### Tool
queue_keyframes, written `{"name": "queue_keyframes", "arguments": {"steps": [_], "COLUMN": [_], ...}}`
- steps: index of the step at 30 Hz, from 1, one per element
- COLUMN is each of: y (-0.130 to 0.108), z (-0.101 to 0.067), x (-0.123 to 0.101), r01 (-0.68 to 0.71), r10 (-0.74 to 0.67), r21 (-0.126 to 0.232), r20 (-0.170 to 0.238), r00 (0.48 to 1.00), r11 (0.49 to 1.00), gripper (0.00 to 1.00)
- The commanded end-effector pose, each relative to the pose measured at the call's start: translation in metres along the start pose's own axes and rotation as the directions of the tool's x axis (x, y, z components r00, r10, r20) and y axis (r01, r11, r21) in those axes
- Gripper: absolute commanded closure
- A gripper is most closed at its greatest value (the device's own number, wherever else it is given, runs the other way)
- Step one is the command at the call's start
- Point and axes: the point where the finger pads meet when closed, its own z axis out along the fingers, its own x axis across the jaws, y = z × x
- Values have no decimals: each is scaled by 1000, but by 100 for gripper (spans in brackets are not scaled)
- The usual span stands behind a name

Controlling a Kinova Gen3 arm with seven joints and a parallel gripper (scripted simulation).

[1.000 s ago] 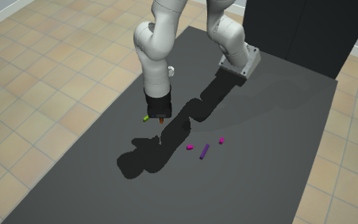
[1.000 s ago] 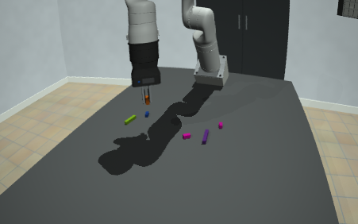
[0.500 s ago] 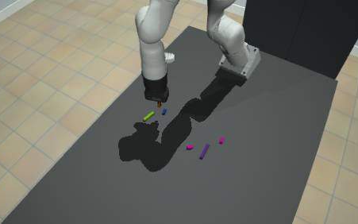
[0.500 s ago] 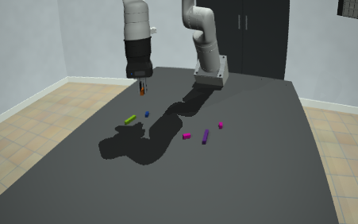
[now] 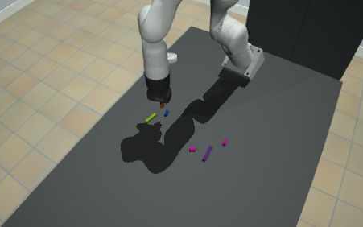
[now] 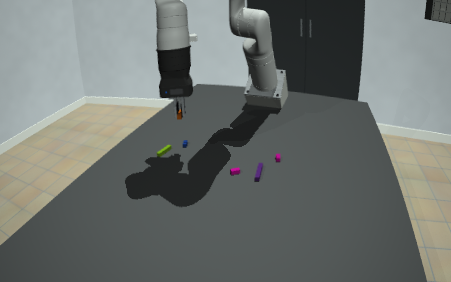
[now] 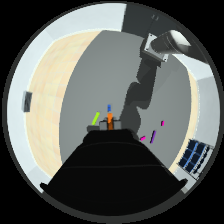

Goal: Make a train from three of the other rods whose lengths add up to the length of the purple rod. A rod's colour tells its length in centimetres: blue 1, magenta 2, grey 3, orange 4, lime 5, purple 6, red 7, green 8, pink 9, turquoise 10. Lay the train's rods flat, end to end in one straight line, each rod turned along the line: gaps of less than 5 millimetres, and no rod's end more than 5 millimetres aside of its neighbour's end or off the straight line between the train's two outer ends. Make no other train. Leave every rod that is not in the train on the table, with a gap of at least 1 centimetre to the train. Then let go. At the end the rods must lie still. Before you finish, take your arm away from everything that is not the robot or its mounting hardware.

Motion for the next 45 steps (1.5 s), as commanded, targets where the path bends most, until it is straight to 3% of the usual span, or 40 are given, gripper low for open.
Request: {"name": "queue_keyframes", "arguments": {"steps": [1,12,27,45], "y": [0,0,0,-1], "z": [0,9,47,74], "x": [0,0,-1,-2], "r01": [0,0,0,0], "r10": [0,0,0,0], "r21": [-1,-1,-1,-1], "r20": [0,0,-1,-1], "r00": [1000,1000,1000,1000], "r11": [1000,1000,1000,1000], "gripper": [76,76,76,76]}}
